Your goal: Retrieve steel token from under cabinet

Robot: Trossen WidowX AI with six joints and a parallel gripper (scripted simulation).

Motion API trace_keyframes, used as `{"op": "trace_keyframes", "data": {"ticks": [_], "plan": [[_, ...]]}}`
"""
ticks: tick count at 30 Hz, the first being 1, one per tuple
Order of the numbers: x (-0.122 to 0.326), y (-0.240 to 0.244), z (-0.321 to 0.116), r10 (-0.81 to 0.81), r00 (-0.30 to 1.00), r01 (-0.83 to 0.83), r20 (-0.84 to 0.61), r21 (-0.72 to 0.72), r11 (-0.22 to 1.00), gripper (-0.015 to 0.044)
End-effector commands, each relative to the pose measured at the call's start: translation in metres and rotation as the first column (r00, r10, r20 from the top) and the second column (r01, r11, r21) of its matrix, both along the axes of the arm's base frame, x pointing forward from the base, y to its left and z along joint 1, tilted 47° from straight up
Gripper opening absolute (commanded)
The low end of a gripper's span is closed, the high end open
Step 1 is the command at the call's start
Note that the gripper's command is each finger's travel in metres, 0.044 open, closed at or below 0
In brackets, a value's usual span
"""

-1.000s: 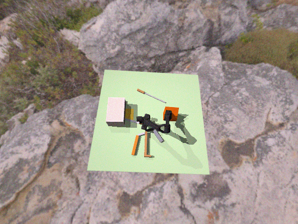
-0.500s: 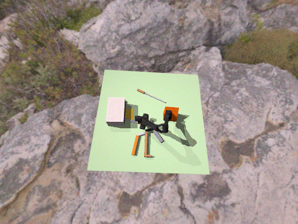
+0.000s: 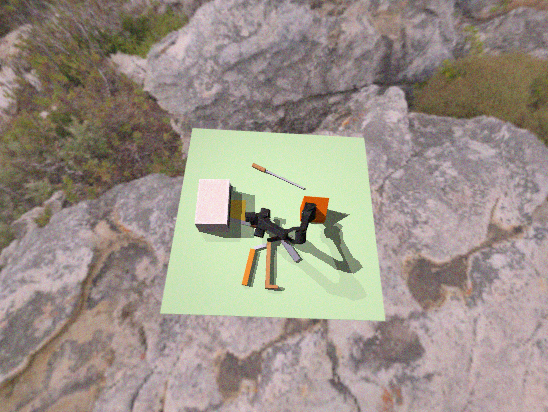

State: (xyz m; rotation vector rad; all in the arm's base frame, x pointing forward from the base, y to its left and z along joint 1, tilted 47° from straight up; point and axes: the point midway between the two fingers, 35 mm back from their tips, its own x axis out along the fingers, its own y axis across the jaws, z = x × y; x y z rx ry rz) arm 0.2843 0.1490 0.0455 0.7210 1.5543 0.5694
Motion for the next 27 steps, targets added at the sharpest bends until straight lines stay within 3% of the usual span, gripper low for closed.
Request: {"op": "trace_keyframes", "data": {"ticks": [1,27], "plan": [[0.007,0.0,0.0,0.003,1.0,-0.003,0.006,0.004,1.0,0.0],[0.036,-0.001,-0.002,0.003,1.0,-0.003,0.008,0.003,1.0,0.0]]}}
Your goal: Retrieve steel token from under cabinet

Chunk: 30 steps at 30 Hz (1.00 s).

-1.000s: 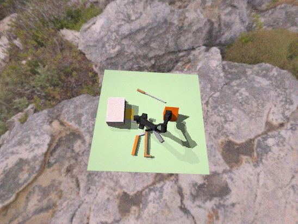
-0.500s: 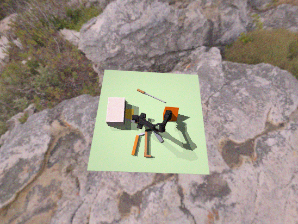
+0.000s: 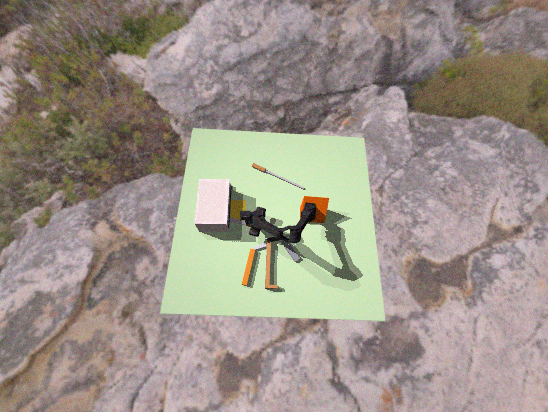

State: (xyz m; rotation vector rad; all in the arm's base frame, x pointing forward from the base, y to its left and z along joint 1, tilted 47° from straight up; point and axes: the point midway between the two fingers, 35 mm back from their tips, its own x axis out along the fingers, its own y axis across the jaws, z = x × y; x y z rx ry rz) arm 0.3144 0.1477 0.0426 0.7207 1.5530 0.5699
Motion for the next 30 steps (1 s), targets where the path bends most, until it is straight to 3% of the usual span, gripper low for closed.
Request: {"op": "trace_keyframes", "data": {"ticks": [1,30], "plan": [[0.007,0.0,0.001,0.003,1.0,-0.003,0.007,0.003,1.0,0.0],[0.036,-0.001,-0.002,0.003,1.0,-0.003,0.008,0.003,1.0,0.0]]}}
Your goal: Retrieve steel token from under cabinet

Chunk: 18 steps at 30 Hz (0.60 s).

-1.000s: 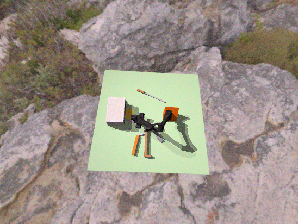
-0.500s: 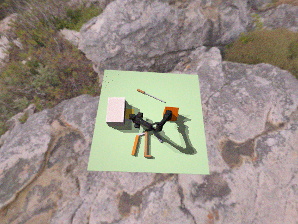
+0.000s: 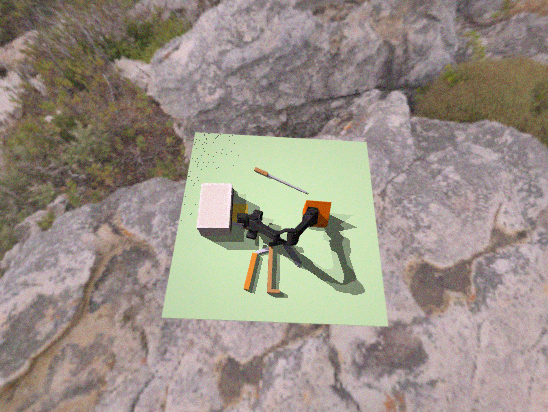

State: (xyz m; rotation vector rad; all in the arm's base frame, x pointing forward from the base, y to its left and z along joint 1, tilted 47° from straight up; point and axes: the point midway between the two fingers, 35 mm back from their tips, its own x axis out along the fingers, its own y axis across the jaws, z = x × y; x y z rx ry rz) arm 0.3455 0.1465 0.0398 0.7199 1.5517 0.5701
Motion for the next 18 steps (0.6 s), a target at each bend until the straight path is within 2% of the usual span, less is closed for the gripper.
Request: {"op": "trace_keyframes", "data": {"ticks": [1,18], "plan": [[0.006,0.0,0.001,0.003,1.0,-0.003,0.007,0.003,1.0,0.0],[0.023,0.0,-0.001,0.003,1.0,-0.003,0.008,0.003,1.0,0.0]]}}
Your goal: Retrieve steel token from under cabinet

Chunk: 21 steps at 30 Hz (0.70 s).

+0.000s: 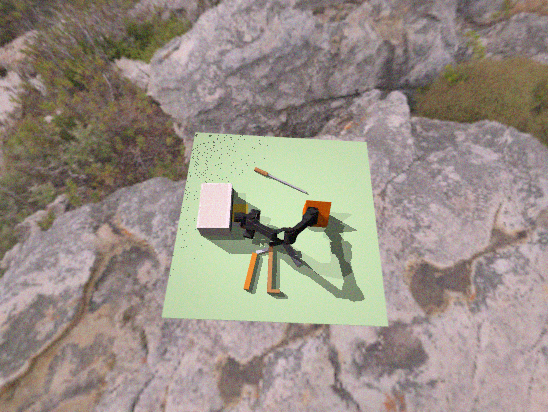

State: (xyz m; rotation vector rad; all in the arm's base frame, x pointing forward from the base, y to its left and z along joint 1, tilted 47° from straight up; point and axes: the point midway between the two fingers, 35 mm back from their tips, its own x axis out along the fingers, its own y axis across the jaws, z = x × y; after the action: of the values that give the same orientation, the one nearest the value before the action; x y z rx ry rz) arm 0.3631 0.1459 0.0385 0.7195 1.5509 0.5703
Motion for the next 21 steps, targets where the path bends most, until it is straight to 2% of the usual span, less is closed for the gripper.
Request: {"op": "trace_keyframes", "data": {"ticks": [1,21], "plan": [[0.006,0.0,0.001,0.003,1.0,-0.003,0.007,0.003,1.0,0.0],[0.024,0.0,0.0,0.003,1.0,-0.003,0.008,0.003,1.0,0.0]]}}
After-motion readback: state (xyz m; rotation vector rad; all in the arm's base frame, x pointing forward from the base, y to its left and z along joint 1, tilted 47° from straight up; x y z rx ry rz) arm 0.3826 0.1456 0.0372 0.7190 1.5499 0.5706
